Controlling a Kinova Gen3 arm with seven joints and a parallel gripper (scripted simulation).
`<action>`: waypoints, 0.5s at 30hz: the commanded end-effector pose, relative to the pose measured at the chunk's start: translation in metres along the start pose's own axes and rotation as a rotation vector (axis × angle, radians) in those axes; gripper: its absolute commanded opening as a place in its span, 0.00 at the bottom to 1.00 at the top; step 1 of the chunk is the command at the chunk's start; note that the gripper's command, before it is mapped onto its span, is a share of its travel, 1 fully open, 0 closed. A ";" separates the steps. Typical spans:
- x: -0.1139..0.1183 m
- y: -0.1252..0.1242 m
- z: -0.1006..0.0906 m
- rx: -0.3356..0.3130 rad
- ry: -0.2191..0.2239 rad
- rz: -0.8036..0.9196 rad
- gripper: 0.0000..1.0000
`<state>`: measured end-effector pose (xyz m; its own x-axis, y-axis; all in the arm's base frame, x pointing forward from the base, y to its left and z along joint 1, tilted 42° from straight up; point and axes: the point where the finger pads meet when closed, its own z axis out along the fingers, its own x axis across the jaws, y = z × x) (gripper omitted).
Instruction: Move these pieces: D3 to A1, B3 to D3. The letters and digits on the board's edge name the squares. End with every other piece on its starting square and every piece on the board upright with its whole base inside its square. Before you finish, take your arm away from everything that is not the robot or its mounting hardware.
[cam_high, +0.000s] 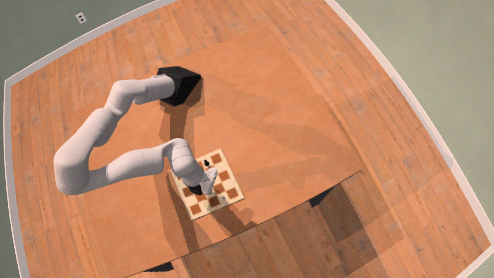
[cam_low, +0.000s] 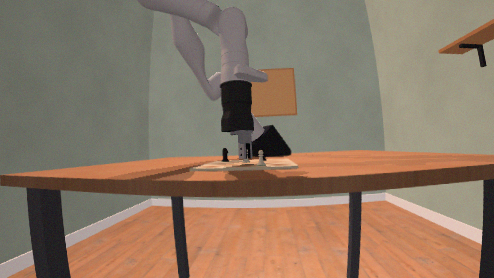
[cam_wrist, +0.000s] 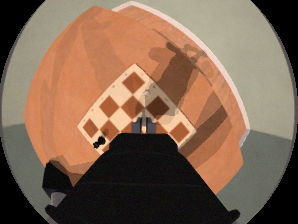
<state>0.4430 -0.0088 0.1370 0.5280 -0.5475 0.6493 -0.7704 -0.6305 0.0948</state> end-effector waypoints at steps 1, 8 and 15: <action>0.003 -0.002 0.001 0.004 0.004 0.008 0.00; 0.004 -0.003 0.001 0.004 0.004 0.009 0.00; 0.004 -0.003 0.001 0.003 0.004 0.009 0.00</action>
